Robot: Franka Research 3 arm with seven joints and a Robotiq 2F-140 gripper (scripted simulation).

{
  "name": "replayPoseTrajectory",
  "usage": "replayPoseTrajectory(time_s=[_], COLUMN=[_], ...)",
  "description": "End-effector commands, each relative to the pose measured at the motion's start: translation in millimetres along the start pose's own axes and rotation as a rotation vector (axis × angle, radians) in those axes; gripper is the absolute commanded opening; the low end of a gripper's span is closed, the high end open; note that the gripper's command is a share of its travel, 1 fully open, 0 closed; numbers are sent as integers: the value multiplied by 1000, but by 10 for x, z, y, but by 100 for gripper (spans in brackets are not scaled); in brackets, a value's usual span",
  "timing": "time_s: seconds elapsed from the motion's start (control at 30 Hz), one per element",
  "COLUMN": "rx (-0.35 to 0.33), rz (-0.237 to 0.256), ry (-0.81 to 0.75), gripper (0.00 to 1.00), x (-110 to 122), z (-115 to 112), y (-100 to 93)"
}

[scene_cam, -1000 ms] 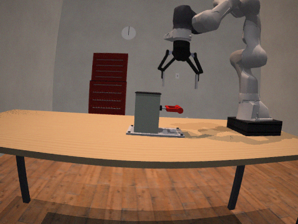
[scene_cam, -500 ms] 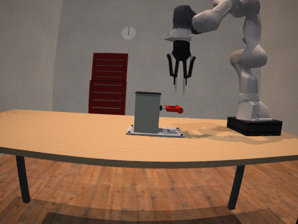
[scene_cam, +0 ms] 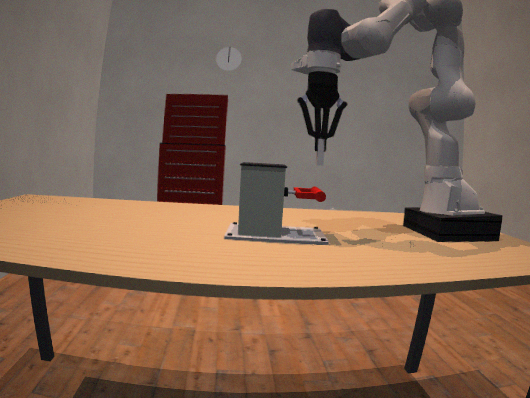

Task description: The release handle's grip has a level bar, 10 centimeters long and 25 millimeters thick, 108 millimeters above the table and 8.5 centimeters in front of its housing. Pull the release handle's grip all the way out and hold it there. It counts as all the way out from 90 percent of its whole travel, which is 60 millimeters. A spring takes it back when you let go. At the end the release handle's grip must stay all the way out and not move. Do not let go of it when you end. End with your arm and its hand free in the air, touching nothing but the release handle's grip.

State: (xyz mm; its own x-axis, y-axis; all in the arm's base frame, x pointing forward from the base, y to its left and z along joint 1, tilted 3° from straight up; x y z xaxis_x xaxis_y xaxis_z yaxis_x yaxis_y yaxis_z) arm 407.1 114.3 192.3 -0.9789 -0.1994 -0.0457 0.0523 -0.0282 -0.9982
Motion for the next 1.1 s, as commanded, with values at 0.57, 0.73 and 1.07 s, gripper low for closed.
replayPoseTrajectory(time_s=[0.57,0.73,1.07], rx=[-1,-1,-1], rz=[2,2,2], ry=[6,6,6], gripper=[31,31,31], x=[1,1,1], z=[3,3,3], y=[1,1,1])
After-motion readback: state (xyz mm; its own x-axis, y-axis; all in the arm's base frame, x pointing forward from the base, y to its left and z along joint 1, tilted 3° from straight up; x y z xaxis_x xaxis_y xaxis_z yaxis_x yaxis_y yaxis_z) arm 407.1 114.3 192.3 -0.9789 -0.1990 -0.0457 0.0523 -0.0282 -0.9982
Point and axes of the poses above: the point where the finger pads meet when closed, its own y axis out along the fingers, its own x axis across the jaws, z = x × y, the point moved 3 cm from there along -y, back along the fingers, and after that the axes turned 12 degrees about -y, right-handed, at the moved point
